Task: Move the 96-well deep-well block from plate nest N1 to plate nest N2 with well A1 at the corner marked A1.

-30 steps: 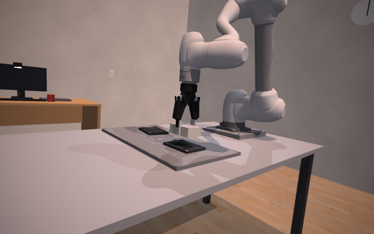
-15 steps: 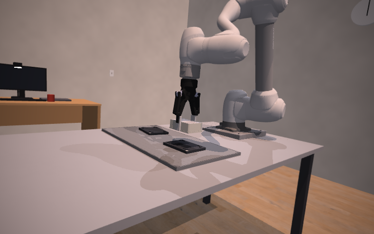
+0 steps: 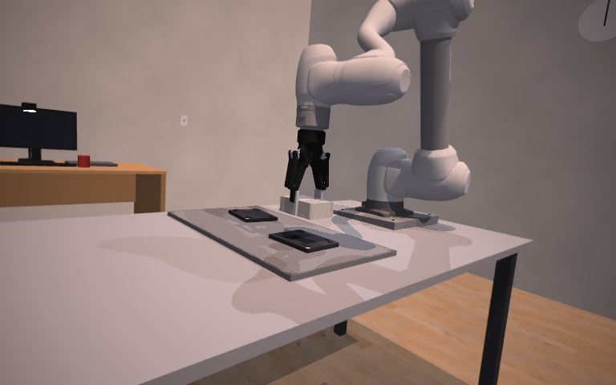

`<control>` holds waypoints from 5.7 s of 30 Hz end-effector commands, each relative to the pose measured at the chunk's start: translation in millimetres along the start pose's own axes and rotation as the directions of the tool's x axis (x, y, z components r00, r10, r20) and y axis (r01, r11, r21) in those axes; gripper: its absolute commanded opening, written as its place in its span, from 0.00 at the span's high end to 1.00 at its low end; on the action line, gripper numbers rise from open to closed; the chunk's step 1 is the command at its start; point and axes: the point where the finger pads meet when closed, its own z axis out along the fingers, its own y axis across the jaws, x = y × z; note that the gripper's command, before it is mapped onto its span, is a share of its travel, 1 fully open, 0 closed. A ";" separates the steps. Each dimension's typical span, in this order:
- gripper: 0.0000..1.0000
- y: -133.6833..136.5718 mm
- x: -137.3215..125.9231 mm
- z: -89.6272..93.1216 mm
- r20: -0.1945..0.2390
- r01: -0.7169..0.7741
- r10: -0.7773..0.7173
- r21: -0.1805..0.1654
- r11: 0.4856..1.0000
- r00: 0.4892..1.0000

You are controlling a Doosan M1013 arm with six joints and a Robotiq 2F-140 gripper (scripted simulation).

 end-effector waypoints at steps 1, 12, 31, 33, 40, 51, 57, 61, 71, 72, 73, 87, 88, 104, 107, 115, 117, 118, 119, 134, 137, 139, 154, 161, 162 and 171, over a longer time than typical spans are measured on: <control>1.00 -0.6 -3.3 -0.1 0.000 -0.033 0.033 0.000 0.999 0.999; 1.00 -6.5 -36.1 -0.1 0.000 -0.170 0.170 0.000 0.985 0.985; 1.00 -16.0 -88.6 -0.1 0.000 -0.170 0.170 0.000 0.985 0.985; 1.00 -17.1 -95.1 -0.1 0.000 -0.170 0.170 0.000 0.985 0.985; 1.00 -21.3 -118.1 -0.1 0.000 -0.170 0.170 0.000 0.985 0.985; 1.00 -26.6 -147.6 -0.1 0.000 -0.170 0.170 0.000 0.985 0.985; 1.00 -30.1 -167.3 -0.1 0.000 -0.170 0.170 0.000 0.985 0.985; 1.00 -32.5 -180.4 -0.1 0.000 -0.170 0.170 0.000 0.985 0.985; 1.00 -37.2 -206.7 -0.1 0.000 -0.170 0.170 0.000 0.985 0.985; 1.00 -37.8 -209.9 -0.1 0.000 -0.170 0.170 0.000 0.985 0.985; 1.00 -38.4 -213.2 -0.1 0.000 -0.170 0.170 0.000 0.985 0.985; 1.00 -45.5 -252.6 -0.1 0.000 -0.170 0.170 0.000 0.985 0.985; 1.00 -46.1 -255.9 -0.1 0.000 -0.170 0.170 0.000 0.985 0.985; 1.00 -54.3 -301.8 0.0 0.000 -0.170 0.170 0.000 0.985 0.985; 1.00 -56.1 -311.6 0.0 0.000 -0.170 0.170 0.000 0.985 0.985; 1.00 -59.8 -332.0 0.0 0.000 -0.170 0.170 0.000 0.985 0.985; 1.00 -60.8 -337.7 0.0 0.000 -0.170 0.170 0.000 0.985 0.985; 1.00 -60.8 -337.8 0.0 0.000 -0.170 0.170 0.000 0.985 0.985; 1.00 -60.8 -337.9 0.0 0.000 -0.170 0.170 0.000 0.985 0.985; 1.00 -60.7 -337.2 0.0 0.000 -0.170 0.170 0.000 0.985 0.985; 1.00 -60.7 -337.1 0.0 0.000 -0.170 0.170 0.000 0.985 0.985; 1.00 -60.7 -337.0 0.0 0.000 -0.170 0.170 0.000 0.985 0.985; 1.00 -60.6 -336.7 3.3 0.000 -0.170 0.170 0.000 0.985 0.985; 1.00 -60.6 -336.7 15.0 0.000 -0.170 0.170 0.000 0.985 0.985; 1.00 -60.6 -336.6 16.6 0.000 -0.170 0.170 0.000 0.985 0.985; 1.00 -60.6 -336.6 28.3 0.000 -0.170 0.170 0.000 0.985 0.985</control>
